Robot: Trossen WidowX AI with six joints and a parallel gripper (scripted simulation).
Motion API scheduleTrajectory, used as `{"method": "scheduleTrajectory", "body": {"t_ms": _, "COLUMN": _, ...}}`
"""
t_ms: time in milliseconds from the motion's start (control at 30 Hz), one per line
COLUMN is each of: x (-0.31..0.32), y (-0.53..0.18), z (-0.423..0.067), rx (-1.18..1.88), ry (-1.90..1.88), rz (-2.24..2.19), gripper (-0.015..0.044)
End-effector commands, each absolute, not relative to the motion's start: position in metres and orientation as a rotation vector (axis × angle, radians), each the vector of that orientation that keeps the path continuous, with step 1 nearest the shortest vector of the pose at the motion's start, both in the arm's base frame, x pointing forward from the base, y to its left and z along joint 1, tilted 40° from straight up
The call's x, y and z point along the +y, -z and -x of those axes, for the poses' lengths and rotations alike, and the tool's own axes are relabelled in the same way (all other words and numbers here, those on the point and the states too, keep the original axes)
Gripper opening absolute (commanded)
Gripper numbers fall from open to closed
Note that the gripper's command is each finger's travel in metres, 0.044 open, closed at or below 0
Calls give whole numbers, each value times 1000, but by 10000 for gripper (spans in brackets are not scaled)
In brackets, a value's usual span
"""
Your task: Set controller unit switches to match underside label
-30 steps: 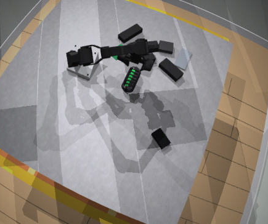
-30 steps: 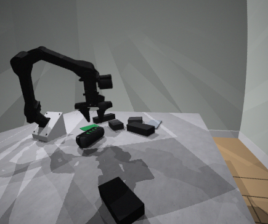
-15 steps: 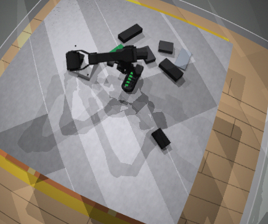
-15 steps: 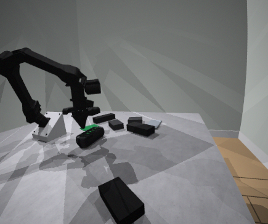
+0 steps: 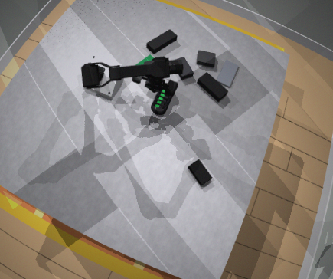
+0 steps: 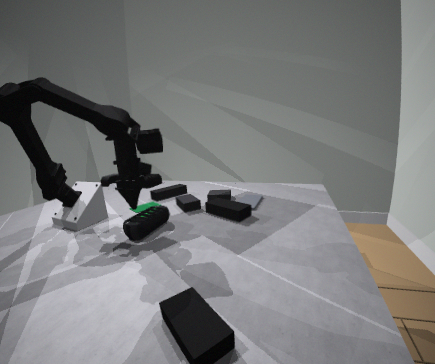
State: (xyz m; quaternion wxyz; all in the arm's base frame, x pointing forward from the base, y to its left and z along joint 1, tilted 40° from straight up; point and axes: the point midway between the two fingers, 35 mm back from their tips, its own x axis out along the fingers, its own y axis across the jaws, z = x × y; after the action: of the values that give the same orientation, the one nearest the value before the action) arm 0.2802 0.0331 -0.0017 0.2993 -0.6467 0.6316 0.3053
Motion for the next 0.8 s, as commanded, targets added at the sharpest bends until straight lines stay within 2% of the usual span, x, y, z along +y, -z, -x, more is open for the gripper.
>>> {"method": "scheduleTrajectory", "body": {"t_ms": 0, "x": 33, "y": 1, "z": -280, "rx": 1677, "ry": -812, "rz": 1723, "gripper": 0}}
{"method": "scheduleTrajectory", "body": {"t_ms": 67, "x": 33, "y": 2, "z": -280, "rx": 1677, "ry": -811, "rz": 1717, "gripper": 0}}
{"method": "scheduleTrajectory", "body": {"t_ms": 267, "x": 64, "y": -35, "z": -279, "rx": 1676, "ry": -813, "rz": 1716, "gripper": 157}}
{"method": "scheduleTrajectory", "body": {"t_ms": 433, "x": 65, "y": -37, "z": -279, "rx": 1676, "ry": -813, "rz": 1716, "gripper": 289}}
{"method": "scheduleTrajectory", "body": {"t_ms": 767, "x": 65, "y": -37, "z": -279, "rx": 1676, "ry": -813, "rz": 1716, "gripper": 26}}
